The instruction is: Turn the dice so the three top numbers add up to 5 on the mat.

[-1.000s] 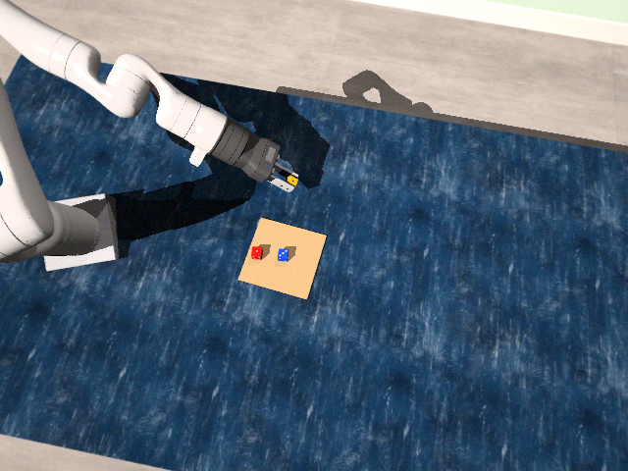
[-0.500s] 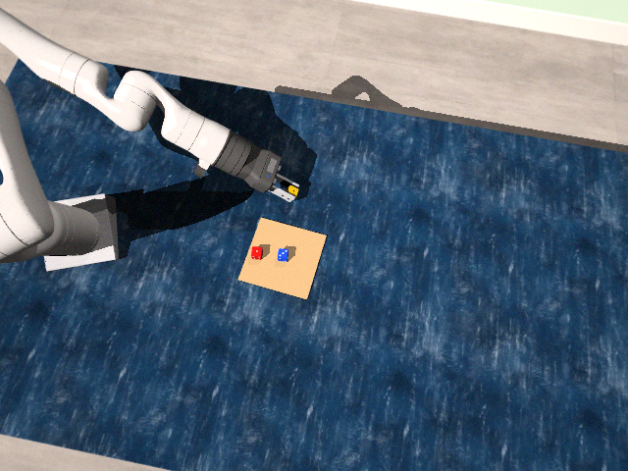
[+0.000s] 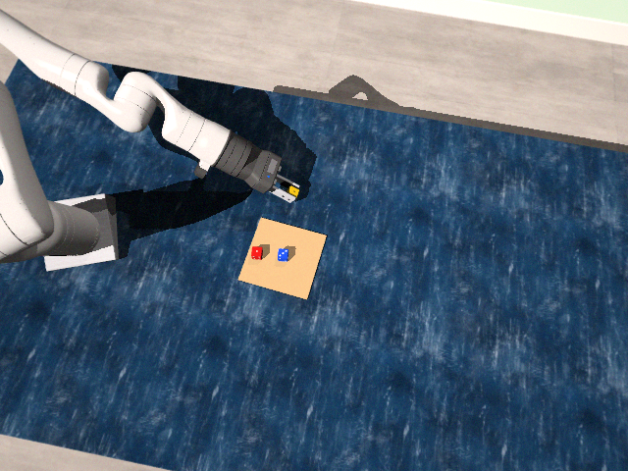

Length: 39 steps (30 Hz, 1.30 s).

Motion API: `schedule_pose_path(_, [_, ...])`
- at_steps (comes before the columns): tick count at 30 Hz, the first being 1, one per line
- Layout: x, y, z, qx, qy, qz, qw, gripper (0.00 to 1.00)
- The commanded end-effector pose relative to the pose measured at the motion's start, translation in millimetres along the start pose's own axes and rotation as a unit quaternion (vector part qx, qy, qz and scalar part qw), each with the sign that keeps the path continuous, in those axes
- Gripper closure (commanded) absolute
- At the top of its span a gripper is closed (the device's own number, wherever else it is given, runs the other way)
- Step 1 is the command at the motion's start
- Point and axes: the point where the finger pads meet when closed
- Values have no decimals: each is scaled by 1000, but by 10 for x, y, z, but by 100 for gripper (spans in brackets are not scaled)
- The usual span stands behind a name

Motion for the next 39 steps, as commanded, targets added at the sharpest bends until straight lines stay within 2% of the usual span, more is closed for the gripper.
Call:
schedule_pose_path(1, [2,6,3,0,0,0,1000,60])
schedule_pose_path(39, [-28,-51,-2,0,0,0,1000,60])
Point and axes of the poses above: the point where the finger pads meet when closed, its own x axis back along the fingers, its own z axis across the jaws, y = z × x, and after that the axes turned 5 degrees about -x, right-handed
